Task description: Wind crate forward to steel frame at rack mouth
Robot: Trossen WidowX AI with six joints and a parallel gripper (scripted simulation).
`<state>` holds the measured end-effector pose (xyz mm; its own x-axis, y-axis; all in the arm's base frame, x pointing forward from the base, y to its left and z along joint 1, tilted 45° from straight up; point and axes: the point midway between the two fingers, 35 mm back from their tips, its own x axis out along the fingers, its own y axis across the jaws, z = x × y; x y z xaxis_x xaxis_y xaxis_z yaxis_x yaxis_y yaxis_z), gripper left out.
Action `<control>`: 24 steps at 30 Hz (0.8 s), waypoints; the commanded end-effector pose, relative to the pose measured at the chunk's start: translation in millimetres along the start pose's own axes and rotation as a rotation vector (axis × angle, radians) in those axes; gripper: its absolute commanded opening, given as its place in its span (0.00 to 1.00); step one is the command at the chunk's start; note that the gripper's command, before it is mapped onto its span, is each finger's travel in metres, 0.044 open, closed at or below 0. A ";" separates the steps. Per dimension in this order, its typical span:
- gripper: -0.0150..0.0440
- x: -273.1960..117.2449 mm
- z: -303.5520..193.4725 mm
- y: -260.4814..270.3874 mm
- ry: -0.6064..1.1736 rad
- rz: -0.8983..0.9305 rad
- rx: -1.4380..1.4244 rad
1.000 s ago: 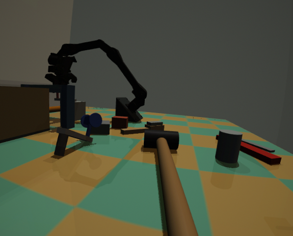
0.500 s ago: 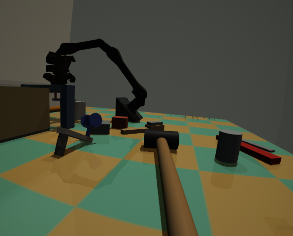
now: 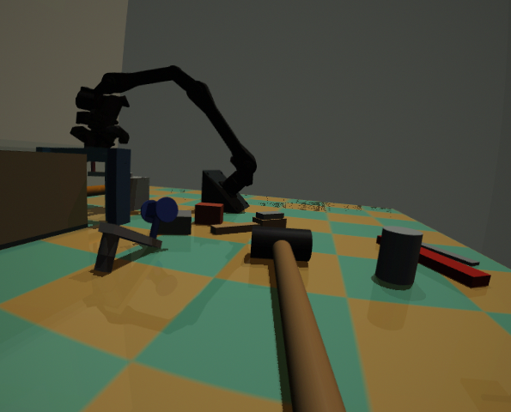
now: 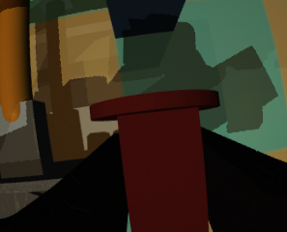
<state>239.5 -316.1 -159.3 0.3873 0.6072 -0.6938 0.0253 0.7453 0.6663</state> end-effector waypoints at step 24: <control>0.25 15.8 26.4 28.9 -0.008 0.023 -0.004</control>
<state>254.9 -308.0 -151.3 0.3915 0.5955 -0.7014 0.0347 0.7522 0.6580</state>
